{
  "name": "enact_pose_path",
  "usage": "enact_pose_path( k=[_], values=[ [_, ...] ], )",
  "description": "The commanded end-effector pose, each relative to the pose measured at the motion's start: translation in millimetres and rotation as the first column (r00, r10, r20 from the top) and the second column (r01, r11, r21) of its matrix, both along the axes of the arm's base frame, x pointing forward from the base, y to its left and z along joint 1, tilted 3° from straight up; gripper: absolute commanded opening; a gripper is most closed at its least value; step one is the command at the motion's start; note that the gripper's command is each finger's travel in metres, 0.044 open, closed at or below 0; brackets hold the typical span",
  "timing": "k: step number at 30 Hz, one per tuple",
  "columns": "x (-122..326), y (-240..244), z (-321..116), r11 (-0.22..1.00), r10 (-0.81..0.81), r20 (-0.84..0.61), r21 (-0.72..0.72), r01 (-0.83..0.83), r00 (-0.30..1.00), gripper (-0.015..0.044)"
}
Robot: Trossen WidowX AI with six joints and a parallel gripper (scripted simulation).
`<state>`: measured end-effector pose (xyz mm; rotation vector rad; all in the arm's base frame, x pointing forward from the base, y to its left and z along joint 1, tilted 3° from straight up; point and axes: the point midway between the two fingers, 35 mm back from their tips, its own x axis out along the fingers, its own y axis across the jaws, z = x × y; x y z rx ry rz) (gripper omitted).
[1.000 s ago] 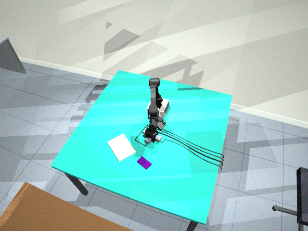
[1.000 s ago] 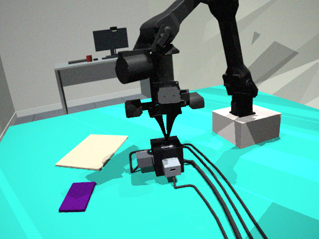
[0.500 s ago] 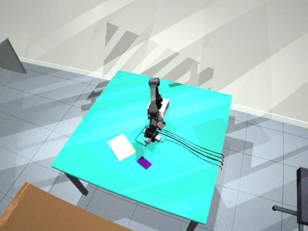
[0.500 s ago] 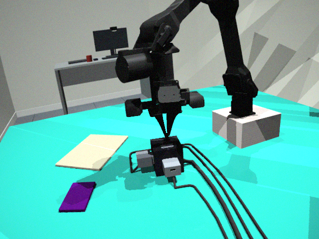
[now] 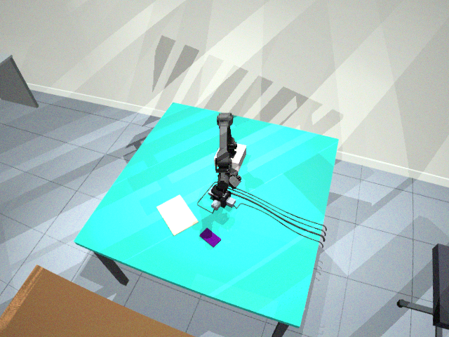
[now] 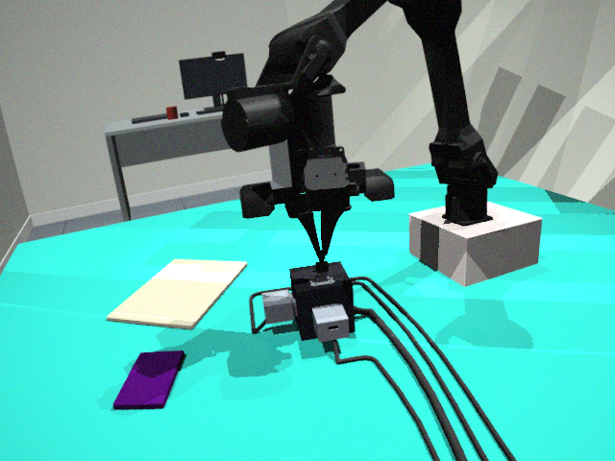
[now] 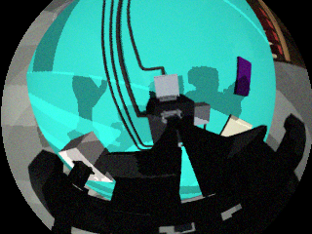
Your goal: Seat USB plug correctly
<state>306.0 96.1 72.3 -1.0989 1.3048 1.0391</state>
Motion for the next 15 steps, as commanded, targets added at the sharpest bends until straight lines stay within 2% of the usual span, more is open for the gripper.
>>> enact_pose_path(
  k=[1, 15],
  values=[
    [1.1, 0.5, 4.2, 1.0, -0.002, 0.004, 0.001, 0.002, 1.0, 0.0],
    [1.0, 0.9, 13.6, 1.0, -0.002, 0.004, 0.001, 0.002, 1.0, 0.0]
  ],
)
